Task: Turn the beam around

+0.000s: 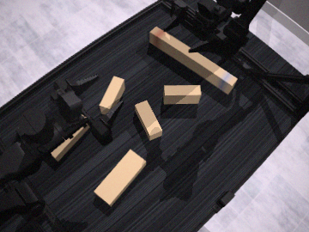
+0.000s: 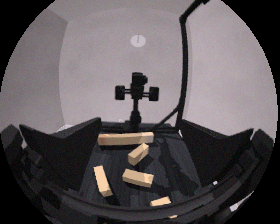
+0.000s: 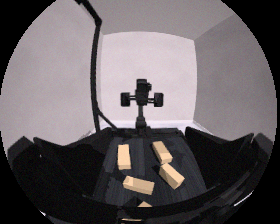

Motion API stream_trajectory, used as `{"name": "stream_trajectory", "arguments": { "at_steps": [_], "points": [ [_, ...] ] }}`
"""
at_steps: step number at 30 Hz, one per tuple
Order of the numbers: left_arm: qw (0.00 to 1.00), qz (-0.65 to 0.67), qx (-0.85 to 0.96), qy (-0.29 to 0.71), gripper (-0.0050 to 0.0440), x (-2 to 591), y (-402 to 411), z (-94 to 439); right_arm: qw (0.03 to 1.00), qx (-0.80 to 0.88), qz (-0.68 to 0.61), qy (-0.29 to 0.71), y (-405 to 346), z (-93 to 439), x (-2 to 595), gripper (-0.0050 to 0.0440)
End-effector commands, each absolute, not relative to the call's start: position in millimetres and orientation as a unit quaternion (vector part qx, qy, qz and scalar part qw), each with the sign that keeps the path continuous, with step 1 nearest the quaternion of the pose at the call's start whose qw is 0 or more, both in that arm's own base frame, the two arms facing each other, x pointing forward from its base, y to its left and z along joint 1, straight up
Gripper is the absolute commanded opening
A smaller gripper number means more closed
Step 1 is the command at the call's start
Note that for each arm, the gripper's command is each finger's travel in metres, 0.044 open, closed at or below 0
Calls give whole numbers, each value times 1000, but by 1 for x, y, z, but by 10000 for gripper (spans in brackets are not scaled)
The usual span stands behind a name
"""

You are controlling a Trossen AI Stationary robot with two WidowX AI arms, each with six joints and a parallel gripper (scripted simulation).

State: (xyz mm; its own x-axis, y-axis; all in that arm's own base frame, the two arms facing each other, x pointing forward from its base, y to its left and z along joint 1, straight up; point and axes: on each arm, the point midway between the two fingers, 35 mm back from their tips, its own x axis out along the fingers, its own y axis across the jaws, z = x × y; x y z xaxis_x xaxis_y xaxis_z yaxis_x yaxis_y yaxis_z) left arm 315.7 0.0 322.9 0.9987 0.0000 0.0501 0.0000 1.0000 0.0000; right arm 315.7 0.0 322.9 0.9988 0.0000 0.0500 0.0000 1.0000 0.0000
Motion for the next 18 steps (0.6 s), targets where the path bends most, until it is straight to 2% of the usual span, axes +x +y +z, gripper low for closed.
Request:
{"name": "stream_trajectory", "arguments": {
  "at_steps": [1,17,18],
  "points": [
    [1000,0,0,-25,440,316,0,323,1000,0,0,-25,0,323,316,440],
    [1000,0,0,-25,440,316,0,323,1000,0,0,-25,0,323,316,440],
    [1000,0,0,-23,440,316,0,322,1000,-3,-1,-23,-1,322,316,416]
  ]
}}
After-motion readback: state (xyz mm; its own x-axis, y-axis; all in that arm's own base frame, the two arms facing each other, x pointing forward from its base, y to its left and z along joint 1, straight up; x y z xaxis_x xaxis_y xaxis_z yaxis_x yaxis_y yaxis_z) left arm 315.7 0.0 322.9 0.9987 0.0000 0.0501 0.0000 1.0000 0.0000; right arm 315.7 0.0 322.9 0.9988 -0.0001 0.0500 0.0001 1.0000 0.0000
